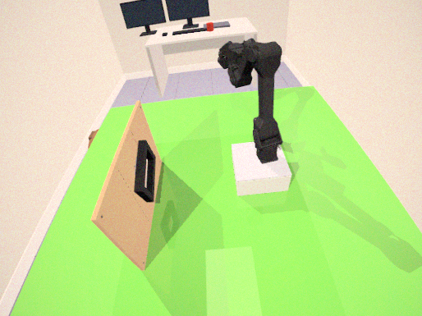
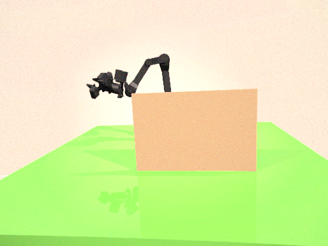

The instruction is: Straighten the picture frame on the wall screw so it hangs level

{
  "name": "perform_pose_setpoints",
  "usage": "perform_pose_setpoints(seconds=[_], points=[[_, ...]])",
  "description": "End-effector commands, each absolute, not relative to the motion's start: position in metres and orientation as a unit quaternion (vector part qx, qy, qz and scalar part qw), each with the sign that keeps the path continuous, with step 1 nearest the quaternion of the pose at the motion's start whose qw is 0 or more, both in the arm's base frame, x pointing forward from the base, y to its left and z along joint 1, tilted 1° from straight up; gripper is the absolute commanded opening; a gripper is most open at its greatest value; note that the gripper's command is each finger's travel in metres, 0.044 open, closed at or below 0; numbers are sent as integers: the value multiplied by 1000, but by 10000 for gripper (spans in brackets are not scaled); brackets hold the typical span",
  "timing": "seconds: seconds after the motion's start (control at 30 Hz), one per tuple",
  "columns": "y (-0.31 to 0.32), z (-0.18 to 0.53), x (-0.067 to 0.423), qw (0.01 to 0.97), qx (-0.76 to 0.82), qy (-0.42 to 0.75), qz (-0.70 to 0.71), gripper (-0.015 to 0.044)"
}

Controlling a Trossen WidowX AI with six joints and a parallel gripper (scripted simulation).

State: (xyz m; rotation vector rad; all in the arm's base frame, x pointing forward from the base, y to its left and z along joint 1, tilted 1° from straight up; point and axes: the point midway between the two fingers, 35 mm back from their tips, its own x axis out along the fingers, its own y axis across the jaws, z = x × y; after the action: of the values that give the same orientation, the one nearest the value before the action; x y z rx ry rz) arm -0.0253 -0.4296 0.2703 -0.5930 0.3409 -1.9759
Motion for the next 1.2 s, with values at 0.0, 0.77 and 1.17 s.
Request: perform_pose_setpoints(seconds=[0.0, 0.77, 1.17], points=[[-414, 270, 31, 562, -214, 88, -794, 260], [-164, 245, 268, 858, 130, -134, -478, 260], [-27, 218, 263, 887, 343, -139, -277, 260]])
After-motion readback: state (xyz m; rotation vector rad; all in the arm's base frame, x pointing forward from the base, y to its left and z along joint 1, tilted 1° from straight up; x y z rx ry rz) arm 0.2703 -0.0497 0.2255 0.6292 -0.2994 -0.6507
